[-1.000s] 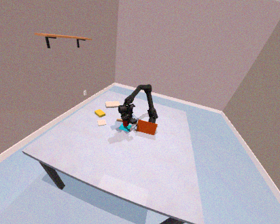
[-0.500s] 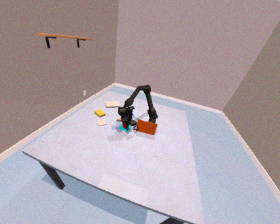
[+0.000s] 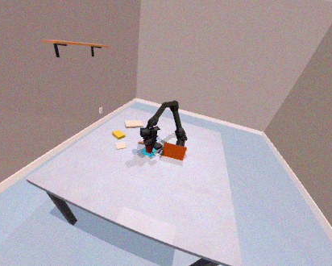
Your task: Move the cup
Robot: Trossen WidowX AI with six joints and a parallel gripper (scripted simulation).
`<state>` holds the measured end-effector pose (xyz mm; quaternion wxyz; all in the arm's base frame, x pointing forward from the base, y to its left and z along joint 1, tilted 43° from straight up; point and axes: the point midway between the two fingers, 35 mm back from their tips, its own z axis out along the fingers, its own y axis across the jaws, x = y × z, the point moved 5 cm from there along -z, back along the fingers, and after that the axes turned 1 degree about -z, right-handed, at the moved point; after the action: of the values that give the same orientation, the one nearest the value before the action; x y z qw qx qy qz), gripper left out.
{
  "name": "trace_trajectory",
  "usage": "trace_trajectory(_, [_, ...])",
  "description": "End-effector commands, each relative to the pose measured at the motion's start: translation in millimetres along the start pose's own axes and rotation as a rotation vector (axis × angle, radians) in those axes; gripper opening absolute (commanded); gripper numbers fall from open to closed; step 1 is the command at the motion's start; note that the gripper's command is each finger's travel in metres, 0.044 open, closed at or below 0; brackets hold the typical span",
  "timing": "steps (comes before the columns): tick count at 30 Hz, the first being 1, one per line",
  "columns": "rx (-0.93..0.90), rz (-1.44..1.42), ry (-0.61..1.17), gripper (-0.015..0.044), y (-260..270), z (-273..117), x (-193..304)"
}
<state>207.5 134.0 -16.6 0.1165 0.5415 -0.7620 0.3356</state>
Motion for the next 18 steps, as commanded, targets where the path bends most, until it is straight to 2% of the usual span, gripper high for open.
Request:
trace_trajectory(1, [0.000,0.001,-0.001,0.0026,-0.3,-0.3,0.1])
trace_trajectory(5, [0.000,0.001,-0.001,0.0128,-0.3,-0.3,0.1])
trace_trajectory(18, [0.000,0.000,0.000,0.0128,-0.4,-6.8,-0.7])
